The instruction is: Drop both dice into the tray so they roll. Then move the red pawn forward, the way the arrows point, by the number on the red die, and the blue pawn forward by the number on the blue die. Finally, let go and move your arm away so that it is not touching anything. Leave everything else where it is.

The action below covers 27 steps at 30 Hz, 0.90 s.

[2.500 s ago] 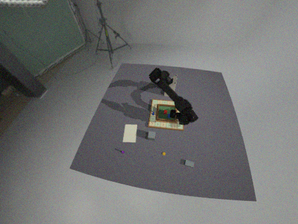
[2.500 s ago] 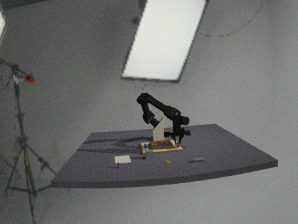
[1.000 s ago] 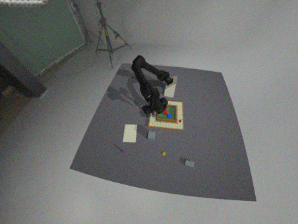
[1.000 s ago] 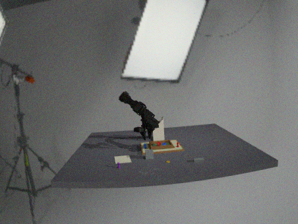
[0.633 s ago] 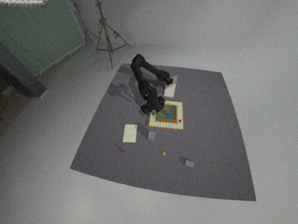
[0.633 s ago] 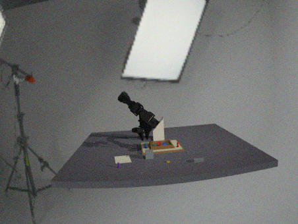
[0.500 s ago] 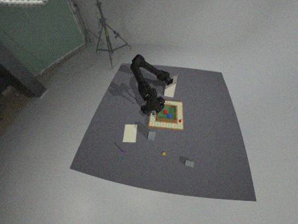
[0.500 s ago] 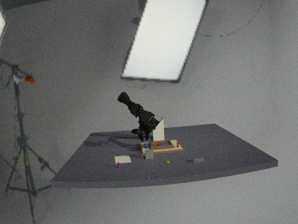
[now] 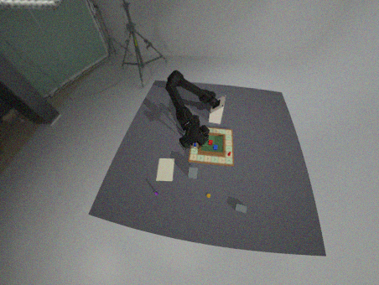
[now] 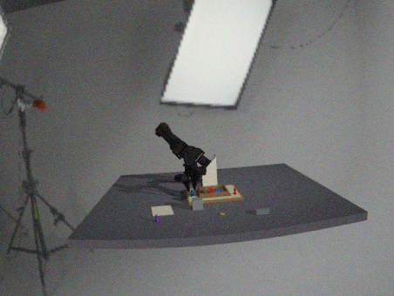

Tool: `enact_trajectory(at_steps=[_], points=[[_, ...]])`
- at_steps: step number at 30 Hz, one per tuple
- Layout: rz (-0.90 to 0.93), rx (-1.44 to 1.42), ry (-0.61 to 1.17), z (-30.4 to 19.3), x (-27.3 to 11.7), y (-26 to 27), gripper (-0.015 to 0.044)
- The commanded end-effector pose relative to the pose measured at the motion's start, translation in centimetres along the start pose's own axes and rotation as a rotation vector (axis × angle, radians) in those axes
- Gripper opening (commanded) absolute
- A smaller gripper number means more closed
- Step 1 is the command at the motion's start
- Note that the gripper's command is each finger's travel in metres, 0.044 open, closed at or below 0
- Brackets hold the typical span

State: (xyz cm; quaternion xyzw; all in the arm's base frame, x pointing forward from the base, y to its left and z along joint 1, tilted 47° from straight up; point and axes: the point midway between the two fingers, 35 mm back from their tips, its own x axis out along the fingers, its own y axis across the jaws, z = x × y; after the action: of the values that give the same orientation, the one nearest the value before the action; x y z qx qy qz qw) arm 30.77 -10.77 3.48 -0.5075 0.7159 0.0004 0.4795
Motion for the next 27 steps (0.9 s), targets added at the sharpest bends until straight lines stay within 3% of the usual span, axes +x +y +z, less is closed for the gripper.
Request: enact_trajectory(at_steps=[1, 12, 17, 27], points=[[0.000, -0.007, 0.005, -0.1, 0.7, 0.2, 0.0200], [-0.001, -0.007, 0.006, -0.2, 2.2, 0.2, 0.0200], [-0.001, -0.007, 0.006, -0.2, 2.2, 0.2, 0.0069], [-0.001, -0.007, 0.006, -0.2, 2.2, 0.2, 0.0002]])
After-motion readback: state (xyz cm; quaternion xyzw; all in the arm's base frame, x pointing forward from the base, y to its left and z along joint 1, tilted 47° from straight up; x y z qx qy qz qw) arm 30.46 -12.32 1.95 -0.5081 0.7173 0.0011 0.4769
